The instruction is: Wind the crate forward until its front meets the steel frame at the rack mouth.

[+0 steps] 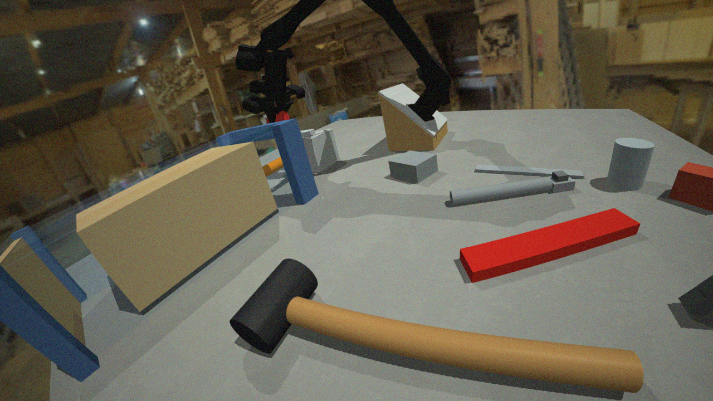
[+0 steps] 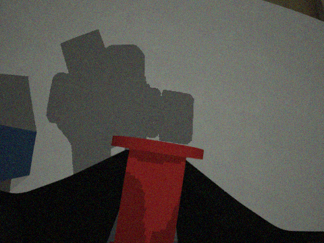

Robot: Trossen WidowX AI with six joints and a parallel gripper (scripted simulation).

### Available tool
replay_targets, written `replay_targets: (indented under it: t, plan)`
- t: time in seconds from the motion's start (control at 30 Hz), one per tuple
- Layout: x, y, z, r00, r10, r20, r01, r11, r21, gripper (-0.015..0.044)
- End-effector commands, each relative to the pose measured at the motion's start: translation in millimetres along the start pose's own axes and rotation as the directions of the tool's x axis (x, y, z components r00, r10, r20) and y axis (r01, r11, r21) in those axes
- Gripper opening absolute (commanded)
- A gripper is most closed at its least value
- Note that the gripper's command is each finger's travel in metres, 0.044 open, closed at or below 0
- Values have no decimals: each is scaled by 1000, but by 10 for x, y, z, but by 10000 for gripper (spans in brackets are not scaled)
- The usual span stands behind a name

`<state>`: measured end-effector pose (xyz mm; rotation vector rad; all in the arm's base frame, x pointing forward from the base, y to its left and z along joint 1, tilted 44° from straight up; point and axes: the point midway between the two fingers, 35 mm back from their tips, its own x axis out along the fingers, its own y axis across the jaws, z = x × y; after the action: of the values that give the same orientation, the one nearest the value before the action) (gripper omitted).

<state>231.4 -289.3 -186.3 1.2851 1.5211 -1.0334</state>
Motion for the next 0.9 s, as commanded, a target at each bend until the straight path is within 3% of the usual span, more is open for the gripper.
replay_targets:
  t: [0.0, 0.87]
  plan:
    - [4, 224, -114, 999, 31, -24, -32, 999, -23, 0]
    - [-50, 450, -219, 999, 33, -26, -33, 999, -24, 0]
